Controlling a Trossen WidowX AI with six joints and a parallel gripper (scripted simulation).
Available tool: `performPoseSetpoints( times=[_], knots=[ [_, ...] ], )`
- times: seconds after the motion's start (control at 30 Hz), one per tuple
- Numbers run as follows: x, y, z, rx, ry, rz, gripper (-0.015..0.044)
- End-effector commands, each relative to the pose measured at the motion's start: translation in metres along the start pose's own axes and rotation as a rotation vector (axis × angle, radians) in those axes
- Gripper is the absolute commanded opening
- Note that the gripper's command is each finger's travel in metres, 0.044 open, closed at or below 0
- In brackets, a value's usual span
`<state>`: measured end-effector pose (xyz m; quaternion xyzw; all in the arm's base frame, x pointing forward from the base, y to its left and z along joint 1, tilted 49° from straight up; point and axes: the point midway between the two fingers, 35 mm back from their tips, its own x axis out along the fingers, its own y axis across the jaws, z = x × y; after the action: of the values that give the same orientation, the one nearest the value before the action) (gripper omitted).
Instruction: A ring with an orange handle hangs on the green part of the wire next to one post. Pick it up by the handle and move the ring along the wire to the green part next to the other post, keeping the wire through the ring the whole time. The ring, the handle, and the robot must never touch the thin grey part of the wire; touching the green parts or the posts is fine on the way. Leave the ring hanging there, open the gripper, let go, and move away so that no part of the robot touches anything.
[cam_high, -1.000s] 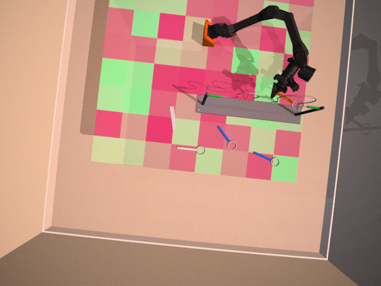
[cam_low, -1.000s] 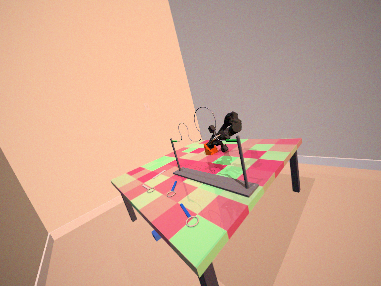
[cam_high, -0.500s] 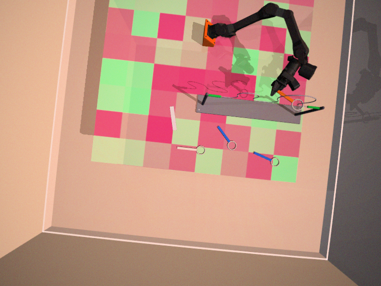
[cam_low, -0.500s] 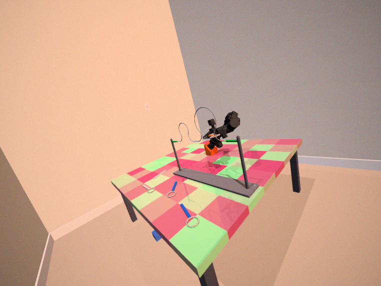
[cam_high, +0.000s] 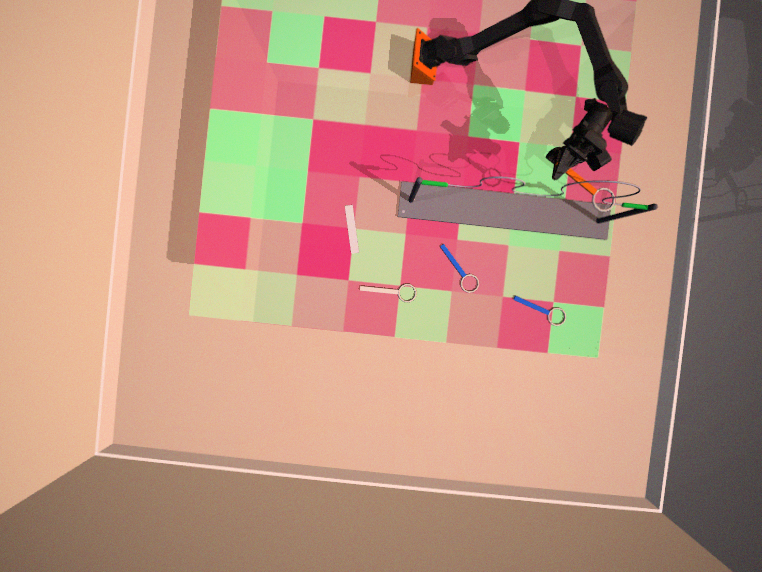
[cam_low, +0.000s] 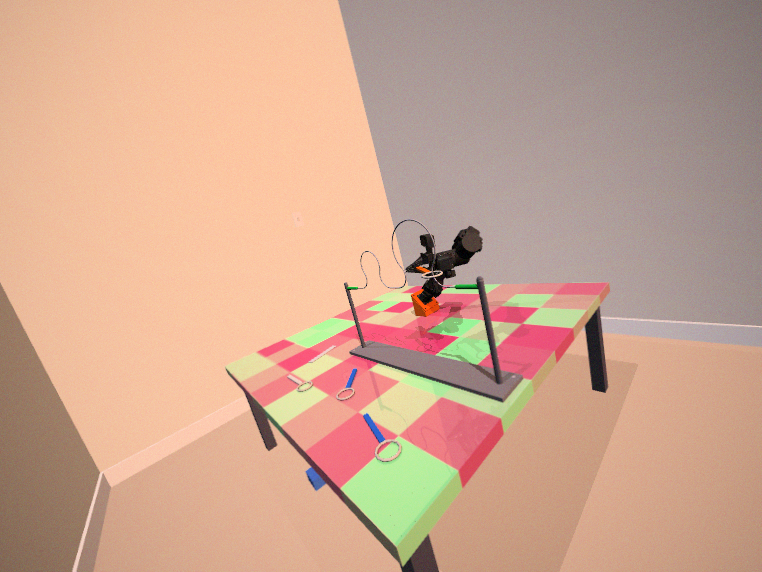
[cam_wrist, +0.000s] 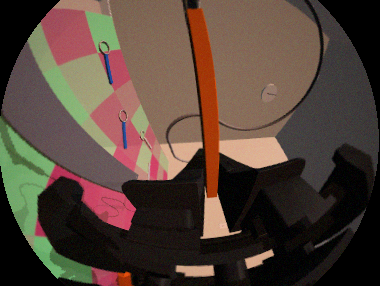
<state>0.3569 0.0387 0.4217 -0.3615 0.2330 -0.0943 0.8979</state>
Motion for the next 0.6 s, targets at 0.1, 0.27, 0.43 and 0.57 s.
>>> performPoseSetpoints(
  times=[0.1, 0.27, 0.43, 0.57],
  knots=[
    [-0.002, -0.016, 0.001, -0.058, -0.003, -0.047, -0.015],
    [-0.003, -0.025, 0.002, -0.109, -0.003, -0.075, -0.015],
    [-0.003, -0.034, 0.003, -0.156, -0.002, -0.1, -0.015],
    [-0.004, -0.04, 0.004, -0.192, -0.002, -0.119, -0.015]
  ],
)
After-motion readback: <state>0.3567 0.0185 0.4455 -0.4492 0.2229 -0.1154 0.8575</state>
